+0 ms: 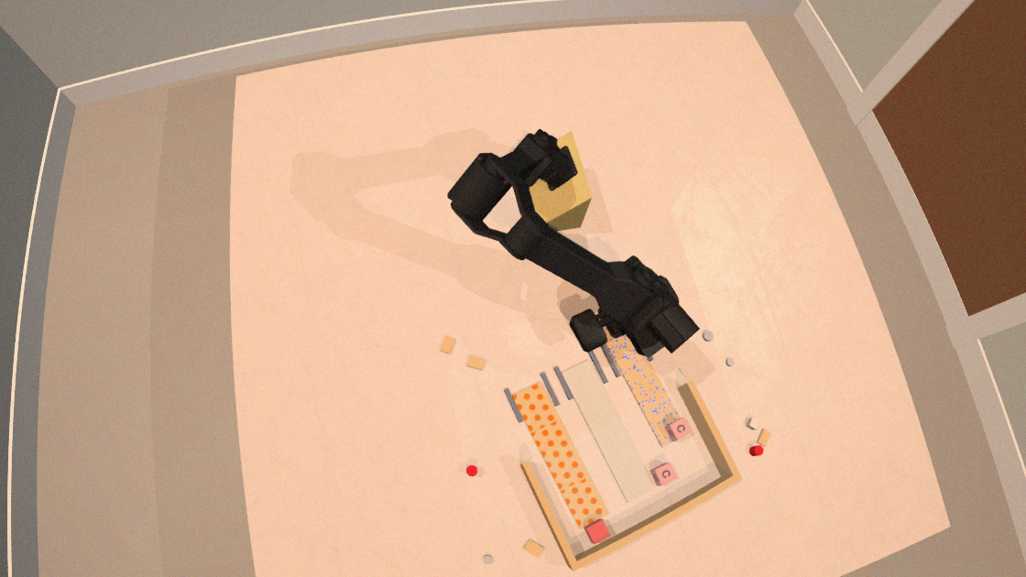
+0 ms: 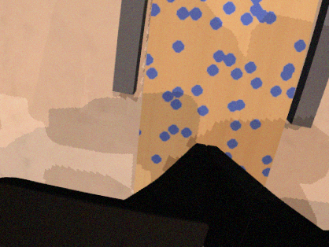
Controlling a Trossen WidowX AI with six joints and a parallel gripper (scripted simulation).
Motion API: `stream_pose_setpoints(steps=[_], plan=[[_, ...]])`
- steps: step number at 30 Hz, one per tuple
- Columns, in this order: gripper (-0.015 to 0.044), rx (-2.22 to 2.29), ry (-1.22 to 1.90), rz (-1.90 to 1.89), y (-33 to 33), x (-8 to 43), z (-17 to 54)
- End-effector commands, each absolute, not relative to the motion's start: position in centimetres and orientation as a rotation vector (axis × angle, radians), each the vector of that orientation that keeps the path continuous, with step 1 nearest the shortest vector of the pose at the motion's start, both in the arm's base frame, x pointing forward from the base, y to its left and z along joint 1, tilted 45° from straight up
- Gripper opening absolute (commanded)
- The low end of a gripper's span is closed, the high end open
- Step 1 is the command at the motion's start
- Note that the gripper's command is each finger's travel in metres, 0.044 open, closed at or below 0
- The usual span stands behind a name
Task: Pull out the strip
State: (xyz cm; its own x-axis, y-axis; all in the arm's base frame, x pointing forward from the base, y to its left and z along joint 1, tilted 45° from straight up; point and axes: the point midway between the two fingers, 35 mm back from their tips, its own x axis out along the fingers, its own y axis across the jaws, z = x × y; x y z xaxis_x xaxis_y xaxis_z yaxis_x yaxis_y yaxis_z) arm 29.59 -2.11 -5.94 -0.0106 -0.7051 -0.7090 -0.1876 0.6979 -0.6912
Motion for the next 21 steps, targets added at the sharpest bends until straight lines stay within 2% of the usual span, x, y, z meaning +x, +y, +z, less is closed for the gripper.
stream_pose_setpoints(steps=[1, 21], plan=[[0.0000, -0.753, 1.588, -0.482, -2.6, 28.2, -6.3], [0.0000, -0.754, 1.590, -0.482, -2.8, 25.2, -5.9]])
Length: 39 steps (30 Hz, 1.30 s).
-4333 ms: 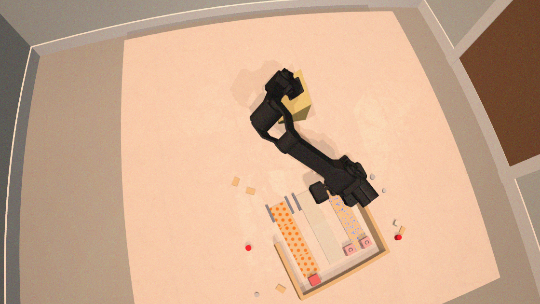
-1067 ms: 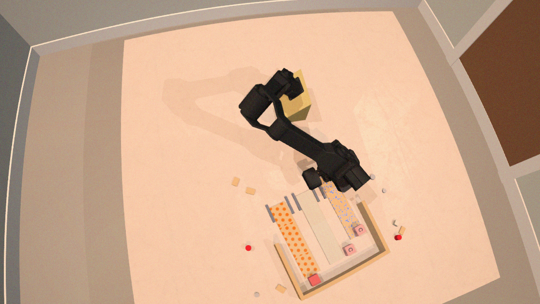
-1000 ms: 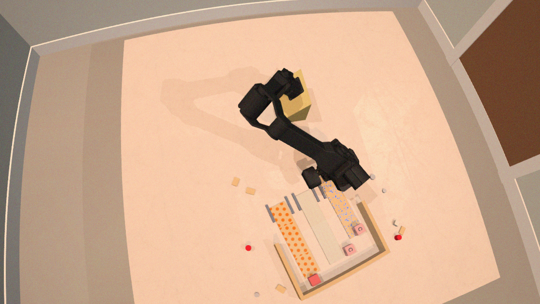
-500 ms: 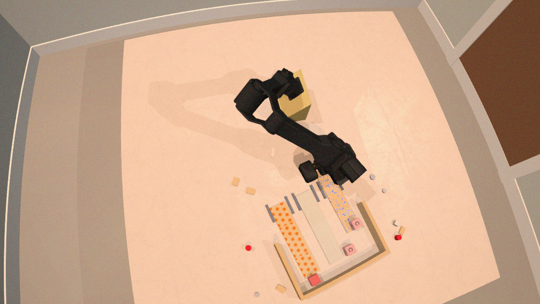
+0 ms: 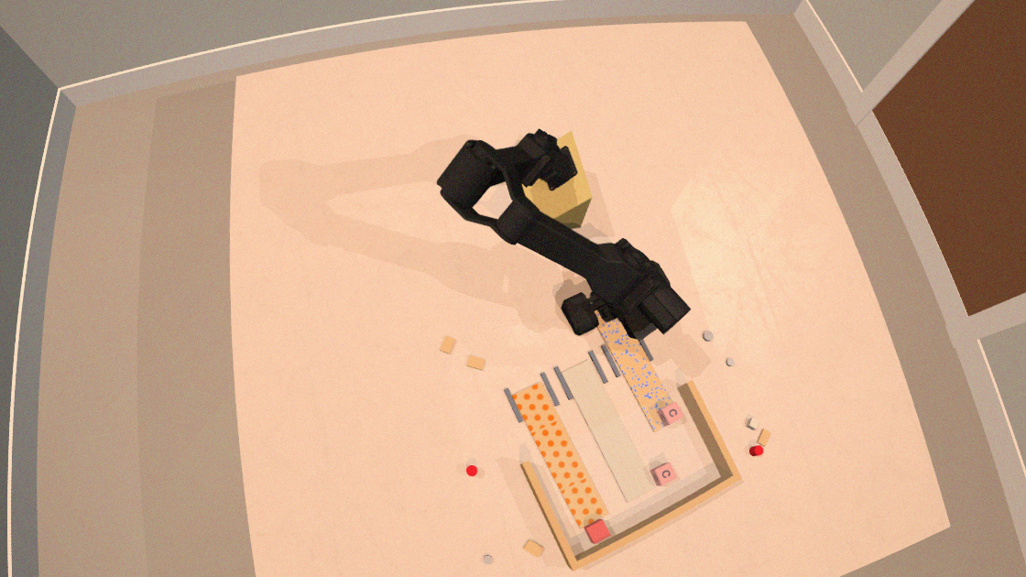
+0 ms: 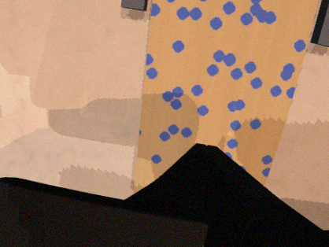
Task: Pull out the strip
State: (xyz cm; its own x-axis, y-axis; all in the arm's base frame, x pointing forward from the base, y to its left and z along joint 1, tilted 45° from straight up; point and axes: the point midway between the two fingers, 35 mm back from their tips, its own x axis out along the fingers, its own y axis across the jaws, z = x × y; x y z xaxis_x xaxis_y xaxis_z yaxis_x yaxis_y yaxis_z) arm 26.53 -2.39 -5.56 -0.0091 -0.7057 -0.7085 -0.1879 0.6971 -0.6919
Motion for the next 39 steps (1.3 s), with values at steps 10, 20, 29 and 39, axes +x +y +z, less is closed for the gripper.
stream_pose_setpoints(steps=[10, 20, 29, 39], plan=[[0.0000, -0.754, 1.591, -0.482, -3.0, 23.8, -5.7], [0.0000, -0.755, 1.592, -0.481, -3.1, 22.4, -5.5], [0.0000, -0.755, 1.592, -0.481, -3.2, 21.0, -5.3], [0.0000, -0.755, 1.593, -0.481, -3.3, 19.7, -5.1]])
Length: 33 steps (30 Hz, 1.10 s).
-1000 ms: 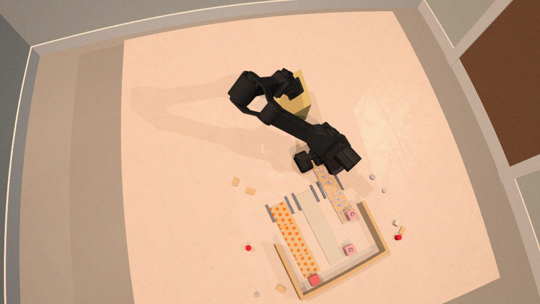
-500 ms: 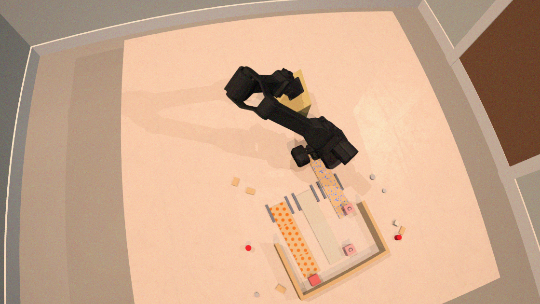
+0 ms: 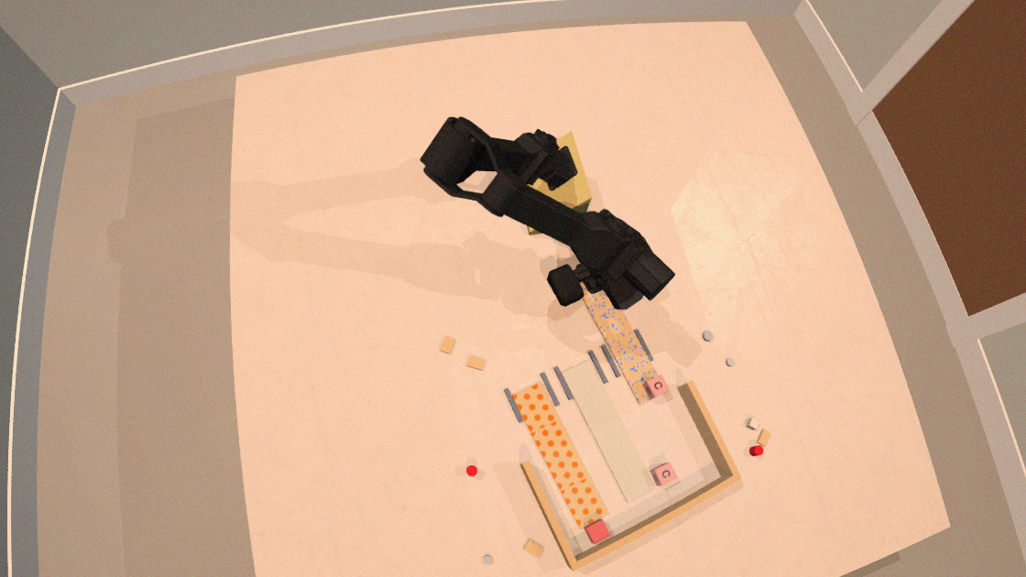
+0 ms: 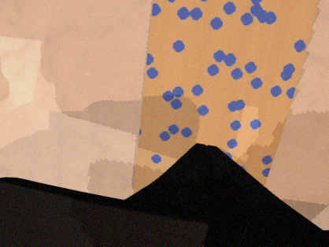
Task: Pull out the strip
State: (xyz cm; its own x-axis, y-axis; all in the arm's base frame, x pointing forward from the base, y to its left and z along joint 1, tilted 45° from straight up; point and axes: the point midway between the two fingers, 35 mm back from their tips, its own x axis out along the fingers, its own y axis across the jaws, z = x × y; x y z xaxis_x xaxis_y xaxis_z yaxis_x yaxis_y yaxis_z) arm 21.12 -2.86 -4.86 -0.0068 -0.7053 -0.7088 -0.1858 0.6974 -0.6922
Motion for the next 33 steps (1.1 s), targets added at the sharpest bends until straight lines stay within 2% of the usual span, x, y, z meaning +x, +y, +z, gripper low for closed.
stream_pose_setpoints(steps=[1, 33], plan=[[0.0000, -0.756, 1.593, -0.481, -3.3, 19.5, -5.1], [0.0000, -0.756, 1.594, -0.481, -3.5, 17.5, -4.8]])
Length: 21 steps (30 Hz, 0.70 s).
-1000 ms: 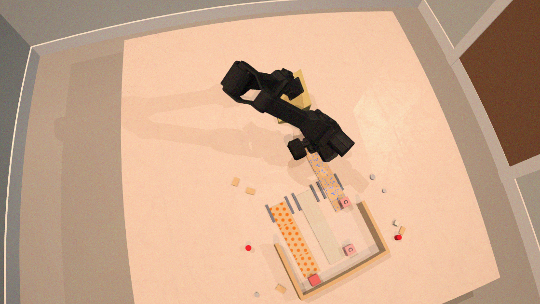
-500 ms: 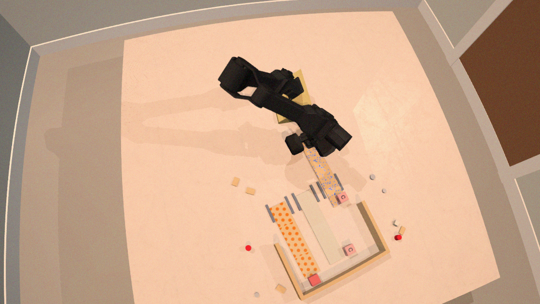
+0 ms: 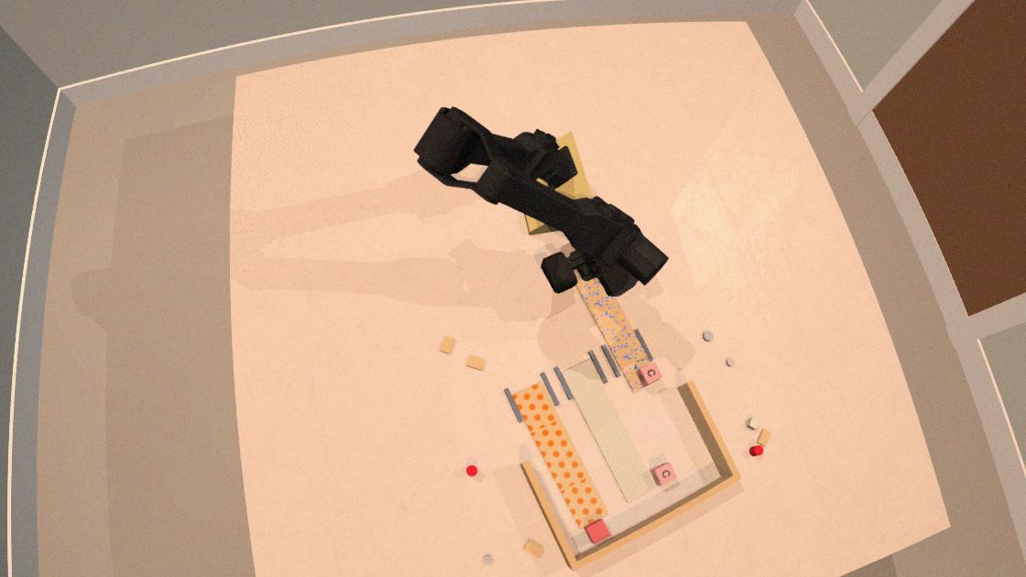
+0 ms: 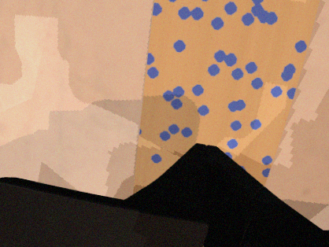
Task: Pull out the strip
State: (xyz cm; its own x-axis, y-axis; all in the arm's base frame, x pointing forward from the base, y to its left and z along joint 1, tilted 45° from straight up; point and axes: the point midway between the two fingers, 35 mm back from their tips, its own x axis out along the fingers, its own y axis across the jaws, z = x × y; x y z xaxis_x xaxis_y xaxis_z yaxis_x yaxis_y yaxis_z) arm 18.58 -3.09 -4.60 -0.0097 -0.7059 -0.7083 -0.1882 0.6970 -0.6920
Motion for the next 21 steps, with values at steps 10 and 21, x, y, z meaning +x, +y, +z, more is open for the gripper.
stream_pose_setpoints(steps=[10, 21], plan=[[0.0000, -0.756, 1.594, -0.481, -3.5, 17.5, -4.8], [0.0000, -0.753, 1.587, -0.477, -0.7, 18.9, -2.4]])
